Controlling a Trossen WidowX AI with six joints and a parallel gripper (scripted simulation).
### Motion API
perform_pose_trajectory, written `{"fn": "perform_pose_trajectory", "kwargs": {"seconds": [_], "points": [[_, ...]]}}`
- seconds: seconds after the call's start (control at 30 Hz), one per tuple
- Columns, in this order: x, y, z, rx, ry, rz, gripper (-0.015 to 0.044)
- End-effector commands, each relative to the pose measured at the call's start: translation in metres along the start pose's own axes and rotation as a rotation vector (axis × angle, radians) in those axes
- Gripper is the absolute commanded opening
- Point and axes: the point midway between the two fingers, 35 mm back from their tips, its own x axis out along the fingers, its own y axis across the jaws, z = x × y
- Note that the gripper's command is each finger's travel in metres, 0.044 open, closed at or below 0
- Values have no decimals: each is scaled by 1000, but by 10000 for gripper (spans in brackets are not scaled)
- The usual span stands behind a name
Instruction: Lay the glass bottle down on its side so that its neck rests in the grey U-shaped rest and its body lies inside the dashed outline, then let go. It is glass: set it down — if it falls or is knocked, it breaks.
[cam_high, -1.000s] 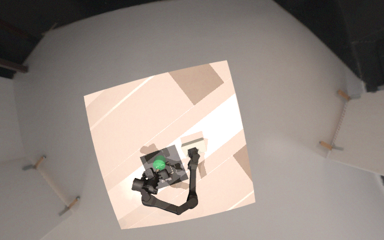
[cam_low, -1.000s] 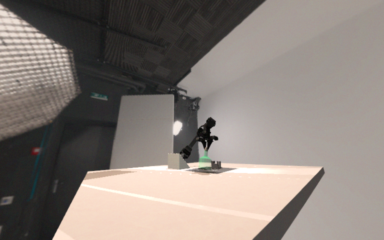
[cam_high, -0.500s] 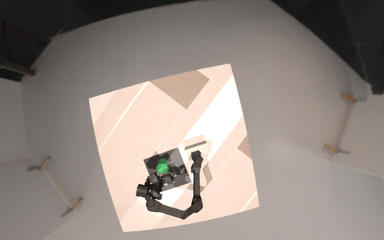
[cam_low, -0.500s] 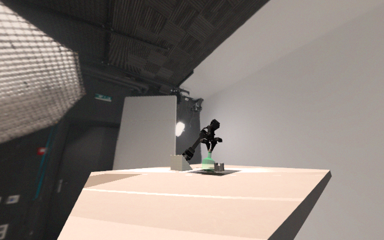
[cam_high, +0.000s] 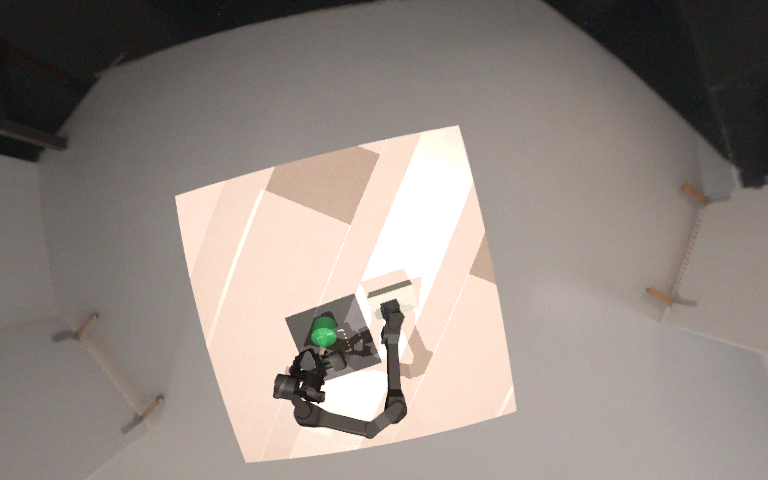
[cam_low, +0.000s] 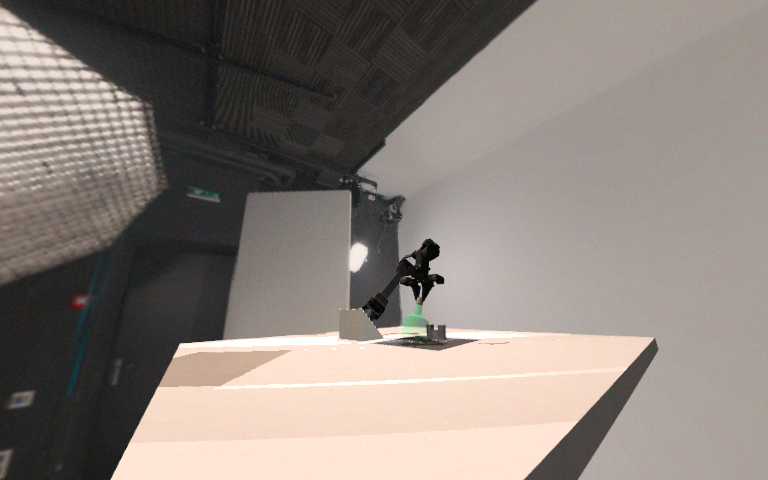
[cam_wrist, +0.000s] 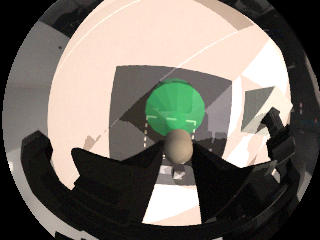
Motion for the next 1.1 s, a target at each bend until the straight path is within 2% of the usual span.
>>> {"fn": "perform_pose_trajectory", "kwargs": {"seconds": [0.0,1.07], "points": [[0,0,-10,-1,10,1,103],[1,1,-36,11,-70,-4,103]]}}
